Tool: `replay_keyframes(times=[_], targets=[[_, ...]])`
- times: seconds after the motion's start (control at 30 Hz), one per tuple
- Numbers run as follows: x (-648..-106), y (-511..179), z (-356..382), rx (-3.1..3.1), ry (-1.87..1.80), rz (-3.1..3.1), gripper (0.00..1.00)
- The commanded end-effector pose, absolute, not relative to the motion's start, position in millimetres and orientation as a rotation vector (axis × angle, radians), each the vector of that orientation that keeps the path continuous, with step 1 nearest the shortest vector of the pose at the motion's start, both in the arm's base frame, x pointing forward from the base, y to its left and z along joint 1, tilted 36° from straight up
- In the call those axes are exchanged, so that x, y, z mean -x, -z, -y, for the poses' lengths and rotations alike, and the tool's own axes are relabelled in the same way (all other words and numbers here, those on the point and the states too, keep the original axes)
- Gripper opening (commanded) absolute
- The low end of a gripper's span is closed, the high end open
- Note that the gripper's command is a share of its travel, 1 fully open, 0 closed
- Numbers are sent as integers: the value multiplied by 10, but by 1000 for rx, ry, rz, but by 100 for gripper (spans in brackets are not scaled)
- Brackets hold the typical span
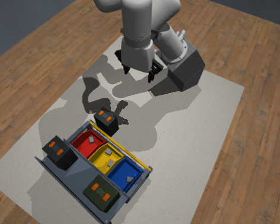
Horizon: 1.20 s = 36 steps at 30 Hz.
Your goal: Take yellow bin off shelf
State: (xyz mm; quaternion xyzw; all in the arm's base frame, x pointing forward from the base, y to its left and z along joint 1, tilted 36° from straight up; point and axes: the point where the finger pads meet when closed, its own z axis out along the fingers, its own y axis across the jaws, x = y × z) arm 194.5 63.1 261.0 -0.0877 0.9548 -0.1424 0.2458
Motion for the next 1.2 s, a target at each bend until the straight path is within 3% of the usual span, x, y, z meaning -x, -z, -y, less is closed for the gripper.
replay_keyframes(times=[0.0, 0.27, 0.43, 1.17], targets=[[-1576, -2685, -730, 434, 451, -2648, 100], [-1576, -2685, -730, 434, 451, -2648, 100], [-1113, -2759, -861, 751, 515, -2709, 100], [-1068, -2765, -875, 1092, 596, -2726, 100]])
